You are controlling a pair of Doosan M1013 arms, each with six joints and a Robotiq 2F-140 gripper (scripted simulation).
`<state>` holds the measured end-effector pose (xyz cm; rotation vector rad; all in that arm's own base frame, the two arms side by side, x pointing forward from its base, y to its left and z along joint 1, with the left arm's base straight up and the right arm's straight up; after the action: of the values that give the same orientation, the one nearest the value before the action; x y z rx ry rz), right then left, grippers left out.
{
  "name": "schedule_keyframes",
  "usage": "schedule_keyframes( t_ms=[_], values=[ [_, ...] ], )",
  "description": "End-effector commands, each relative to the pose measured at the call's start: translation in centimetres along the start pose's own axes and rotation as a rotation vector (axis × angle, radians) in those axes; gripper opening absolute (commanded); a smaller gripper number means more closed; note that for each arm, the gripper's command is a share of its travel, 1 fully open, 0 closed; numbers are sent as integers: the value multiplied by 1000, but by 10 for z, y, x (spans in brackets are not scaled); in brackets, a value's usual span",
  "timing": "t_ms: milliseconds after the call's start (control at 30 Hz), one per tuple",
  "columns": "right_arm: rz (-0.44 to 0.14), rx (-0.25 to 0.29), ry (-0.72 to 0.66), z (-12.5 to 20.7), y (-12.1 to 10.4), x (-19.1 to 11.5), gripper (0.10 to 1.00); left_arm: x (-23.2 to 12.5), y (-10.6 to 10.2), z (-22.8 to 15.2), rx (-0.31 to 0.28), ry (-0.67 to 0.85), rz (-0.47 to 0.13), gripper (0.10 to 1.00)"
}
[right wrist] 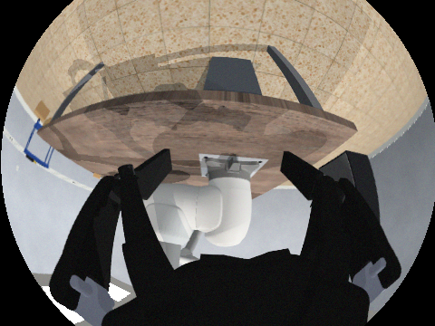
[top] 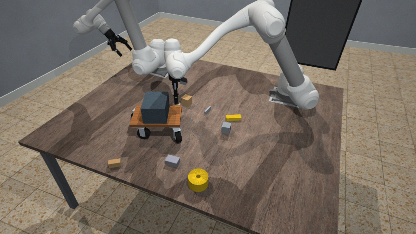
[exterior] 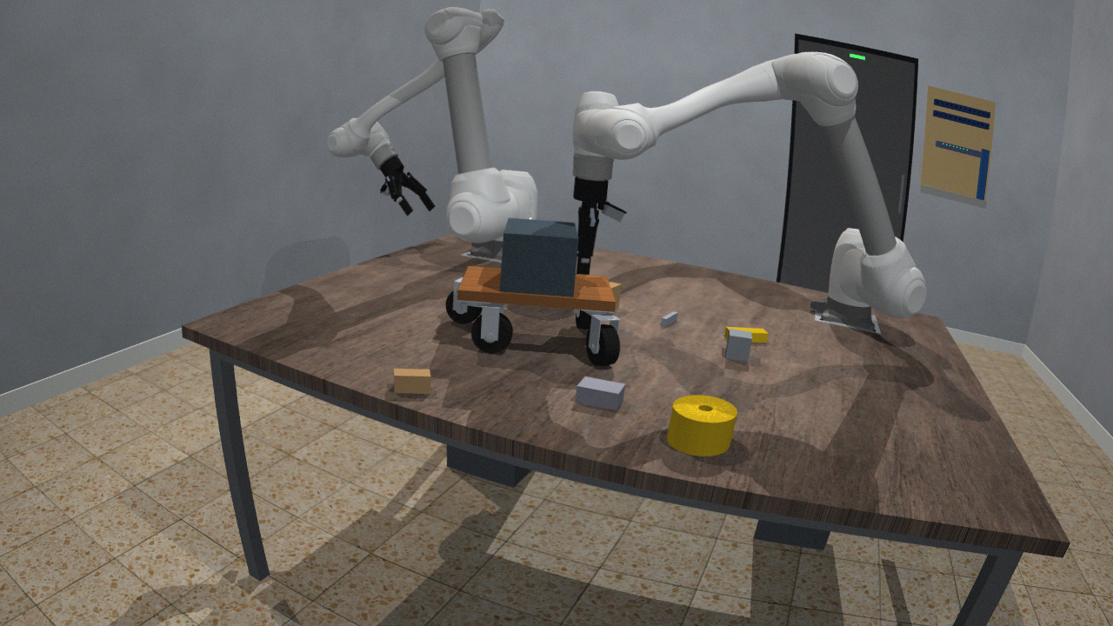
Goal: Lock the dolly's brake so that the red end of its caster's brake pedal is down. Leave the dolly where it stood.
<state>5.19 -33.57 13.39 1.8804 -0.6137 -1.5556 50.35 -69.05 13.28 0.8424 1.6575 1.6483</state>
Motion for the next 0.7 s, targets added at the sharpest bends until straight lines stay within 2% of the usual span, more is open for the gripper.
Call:
schedule_keyframes(
  t_ms=[0, 133, 267, 400, 600, 667],
  values=[
    [-5, 0, 7, 1, -1, -3, 1000, 3, -6, -2, -8, -5, 7, 99],
    [-5, 0, 7, 1, -1, -3, 1000, 3, -3, -2, -8, -5, 8, 99],
    [-5, 0, 7, 1, -1, -3, 1000, 0, 21, -2, -8, -5, 0, 99],
    [-5, 0, 7, 1, -1, -3, 1000, 0, 58, -2, -8, -5, 0, 99],
    [-5, 0, 7, 1, -1, -3, 1000, 1, 133, -2, -8, -4, 0, 99],
    [-5, 0, 7, 1, -1, -3, 1000, 1, 133, -2, -8, -4, 0, 99]
  ],
)
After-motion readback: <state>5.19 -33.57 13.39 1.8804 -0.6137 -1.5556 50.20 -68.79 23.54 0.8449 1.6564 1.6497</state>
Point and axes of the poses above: on each arm, the point where the finger pads meet when closed, its own y axis back along the fingers, its own z axis across the jaws, x = y × z, the point moved 2 cm from there along y, back along the fingers, and after that the axes turned 7 degrees about y, right-handed, at the moved point
